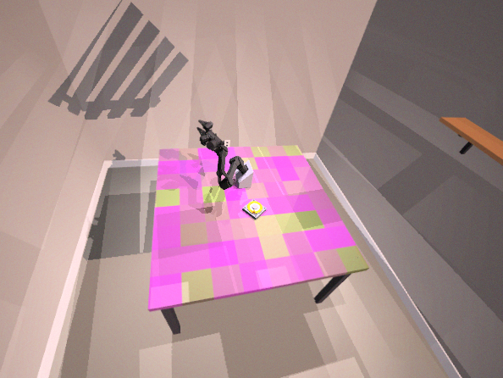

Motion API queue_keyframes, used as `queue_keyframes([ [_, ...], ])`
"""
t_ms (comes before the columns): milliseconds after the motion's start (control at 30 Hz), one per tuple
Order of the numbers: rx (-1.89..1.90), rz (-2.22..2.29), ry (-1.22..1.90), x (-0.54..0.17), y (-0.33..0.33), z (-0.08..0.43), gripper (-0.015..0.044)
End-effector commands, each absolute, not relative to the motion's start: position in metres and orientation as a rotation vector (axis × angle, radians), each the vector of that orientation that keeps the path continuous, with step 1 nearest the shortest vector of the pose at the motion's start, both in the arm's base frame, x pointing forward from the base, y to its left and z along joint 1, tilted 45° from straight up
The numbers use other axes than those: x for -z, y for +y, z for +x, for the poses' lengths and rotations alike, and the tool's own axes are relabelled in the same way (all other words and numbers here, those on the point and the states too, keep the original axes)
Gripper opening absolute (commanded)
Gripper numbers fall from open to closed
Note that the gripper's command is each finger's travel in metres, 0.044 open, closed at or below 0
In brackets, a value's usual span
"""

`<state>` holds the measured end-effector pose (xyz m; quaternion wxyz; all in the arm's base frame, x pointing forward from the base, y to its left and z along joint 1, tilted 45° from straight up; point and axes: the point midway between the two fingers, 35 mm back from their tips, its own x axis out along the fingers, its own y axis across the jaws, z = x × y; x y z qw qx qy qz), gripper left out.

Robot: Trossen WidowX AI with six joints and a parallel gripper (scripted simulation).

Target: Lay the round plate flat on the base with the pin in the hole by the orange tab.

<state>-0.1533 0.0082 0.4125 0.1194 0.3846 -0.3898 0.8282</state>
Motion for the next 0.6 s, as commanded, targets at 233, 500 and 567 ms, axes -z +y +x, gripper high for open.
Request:
queue_keyframes([
  [233, -2.37, 0.517, -0.829, -0.392, 0.128, -0.19, 0.019],
  [500, -2.112, 0.071, -0.451, -0.347, 0.252, -0.156, 0.0],
  [567, -2.075, 0.041, -0.423, -0.343, 0.262, -0.148, 0.0],
])
